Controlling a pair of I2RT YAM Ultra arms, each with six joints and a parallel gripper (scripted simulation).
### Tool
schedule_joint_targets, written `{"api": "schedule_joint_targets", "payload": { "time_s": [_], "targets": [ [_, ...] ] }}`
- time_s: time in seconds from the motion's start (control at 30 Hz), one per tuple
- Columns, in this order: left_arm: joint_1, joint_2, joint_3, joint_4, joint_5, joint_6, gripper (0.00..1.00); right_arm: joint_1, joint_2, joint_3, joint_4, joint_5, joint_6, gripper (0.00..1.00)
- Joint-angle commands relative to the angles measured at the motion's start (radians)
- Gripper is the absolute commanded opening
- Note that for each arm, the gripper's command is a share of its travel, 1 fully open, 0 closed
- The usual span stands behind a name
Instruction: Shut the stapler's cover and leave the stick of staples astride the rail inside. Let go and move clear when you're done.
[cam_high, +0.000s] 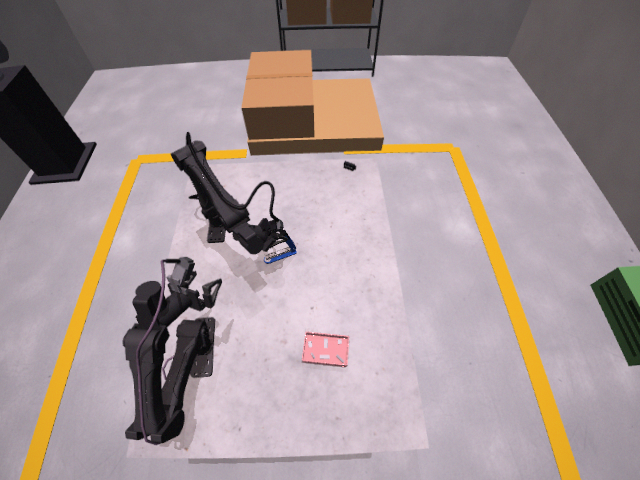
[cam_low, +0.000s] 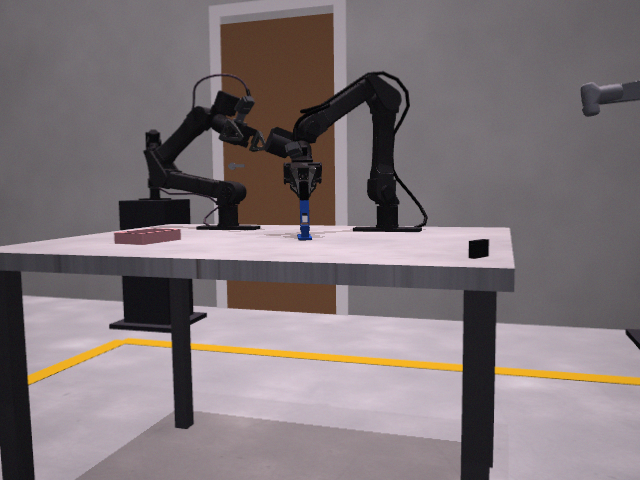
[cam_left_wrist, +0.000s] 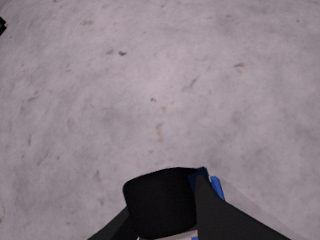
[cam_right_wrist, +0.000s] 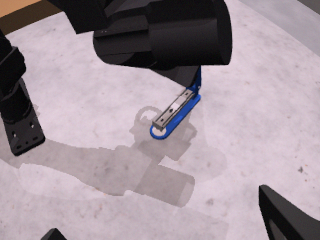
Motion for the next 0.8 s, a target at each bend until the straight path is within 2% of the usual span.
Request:
{"api": "schedule_joint_targets", "payload": {
  "time_s": [0.0, 0.4, 0.53, 0.57, 0.77],
  "targets": [
    [-0.035, 0.006, -0.046, 0.043, -0.063, -0.045, 0.00, 0.012, -0.006, -0.001, 0.004, 0.011, 0.010, 1.00],
    [-0.050, 0.011, -0.060, 0.053, -0.090, -0.059, 0.00, 0.012, -0.006, -0.001, 0.004, 0.011, 0.010, 1.00],
    [-0.050, 0.011, -0.060, 0.051, -0.090, -0.059, 0.45, 0.012, -0.006, -0.001, 0.004, 0.011, 0.010, 1.00],
    [-0.050, 0.011, -0.060, 0.046, -0.090, -0.058, 0.50, 0.012, -0.006, -0.001, 0.004, 0.011, 0.010, 1.00],
    [-0.070, -0.004, -0.026, -0.006, -0.096, -0.085, 0.50, 0.012, -0.006, -0.001, 0.004, 0.011, 0.010, 1.00]
  ]
}}
